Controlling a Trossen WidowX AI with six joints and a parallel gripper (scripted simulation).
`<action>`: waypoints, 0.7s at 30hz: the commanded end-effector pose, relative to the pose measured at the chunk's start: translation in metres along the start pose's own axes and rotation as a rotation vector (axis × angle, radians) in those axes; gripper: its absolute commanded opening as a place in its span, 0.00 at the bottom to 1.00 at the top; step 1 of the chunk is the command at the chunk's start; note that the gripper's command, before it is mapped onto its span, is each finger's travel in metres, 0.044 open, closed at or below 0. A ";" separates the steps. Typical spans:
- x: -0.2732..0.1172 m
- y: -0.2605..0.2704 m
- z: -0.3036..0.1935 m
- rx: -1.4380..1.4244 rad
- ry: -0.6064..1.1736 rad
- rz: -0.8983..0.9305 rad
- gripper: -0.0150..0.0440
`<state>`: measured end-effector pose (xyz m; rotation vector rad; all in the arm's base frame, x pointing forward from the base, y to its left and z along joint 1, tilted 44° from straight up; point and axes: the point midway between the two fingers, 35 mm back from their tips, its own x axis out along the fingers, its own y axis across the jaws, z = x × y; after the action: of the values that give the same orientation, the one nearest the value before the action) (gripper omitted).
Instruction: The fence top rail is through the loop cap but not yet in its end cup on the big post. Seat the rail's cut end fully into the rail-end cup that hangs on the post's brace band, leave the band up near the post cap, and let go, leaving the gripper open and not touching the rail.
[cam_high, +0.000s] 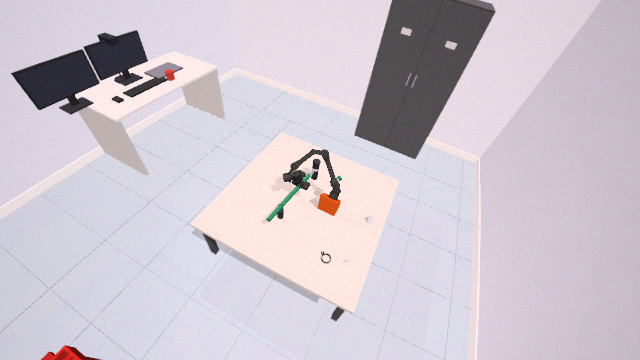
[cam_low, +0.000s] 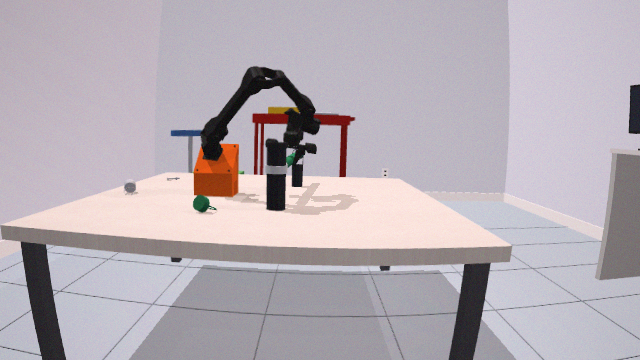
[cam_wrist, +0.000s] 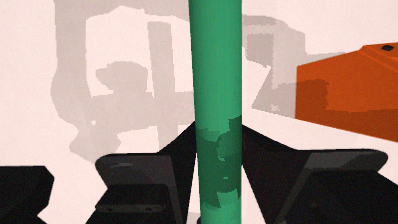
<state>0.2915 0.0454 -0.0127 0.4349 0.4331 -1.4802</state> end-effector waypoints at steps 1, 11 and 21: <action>-0.006 0.002 -0.003 0.010 0.011 0.016 0.25; 0.001 0.001 0.009 0.004 0.004 0.007 0.25; 0.006 0.000 0.018 -0.001 -0.002 0.000 0.25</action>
<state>0.2916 0.0313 -0.0046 0.4363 0.4394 -1.4904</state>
